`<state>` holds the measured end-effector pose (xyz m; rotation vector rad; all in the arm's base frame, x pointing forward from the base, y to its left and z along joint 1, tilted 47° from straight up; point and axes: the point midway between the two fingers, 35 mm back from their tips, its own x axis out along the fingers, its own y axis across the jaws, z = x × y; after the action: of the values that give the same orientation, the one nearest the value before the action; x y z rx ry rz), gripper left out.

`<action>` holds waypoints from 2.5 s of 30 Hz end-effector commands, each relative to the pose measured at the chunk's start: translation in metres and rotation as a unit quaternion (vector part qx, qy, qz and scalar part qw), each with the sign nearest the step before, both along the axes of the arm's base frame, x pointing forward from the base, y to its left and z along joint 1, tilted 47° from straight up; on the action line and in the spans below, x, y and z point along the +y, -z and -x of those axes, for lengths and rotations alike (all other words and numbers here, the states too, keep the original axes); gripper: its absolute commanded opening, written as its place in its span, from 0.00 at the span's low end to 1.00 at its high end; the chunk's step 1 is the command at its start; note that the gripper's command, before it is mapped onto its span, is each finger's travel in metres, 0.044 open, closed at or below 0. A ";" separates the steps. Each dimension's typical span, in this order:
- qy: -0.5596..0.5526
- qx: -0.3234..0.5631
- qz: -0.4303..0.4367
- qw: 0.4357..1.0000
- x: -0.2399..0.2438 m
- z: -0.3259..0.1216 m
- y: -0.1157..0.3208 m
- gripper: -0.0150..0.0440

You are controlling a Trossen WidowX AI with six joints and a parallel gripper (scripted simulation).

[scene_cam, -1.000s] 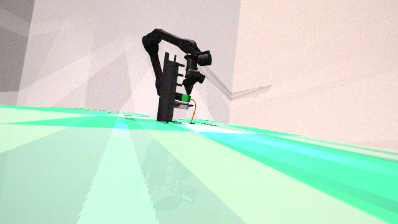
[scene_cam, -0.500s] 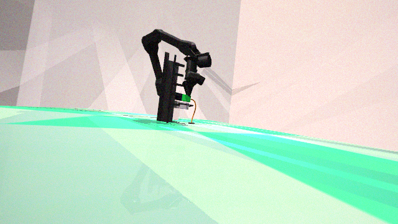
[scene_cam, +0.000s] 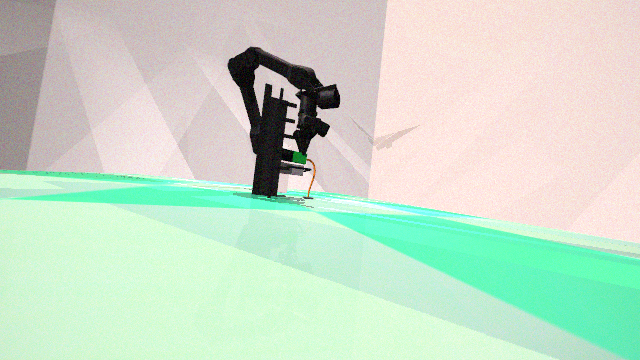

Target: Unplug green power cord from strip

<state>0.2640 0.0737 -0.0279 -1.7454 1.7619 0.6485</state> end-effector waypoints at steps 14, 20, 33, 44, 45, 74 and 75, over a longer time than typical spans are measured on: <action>-0.001 -0.002 -0.001 1.000 0.018 -0.005 0.016 0.25; -0.001 -0.002 -0.001 1.000 0.026 -0.006 0.022 0.25; -0.002 -0.001 -0.001 1.000 0.043 -0.007 0.035 0.25; -0.002 0.000 0.001 1.000 0.037 -0.004 0.032 0.74; -0.002 0.000 0.001 1.000 0.037 -0.004 0.032 0.79; -0.002 0.000 -0.001 1.000 0.088 -0.007 0.066 1.00; -0.002 0.000 -0.001 1.000 0.088 -0.007 0.066 1.00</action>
<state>0.2709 0.1606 -0.0943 -1.7543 1.7551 0.6533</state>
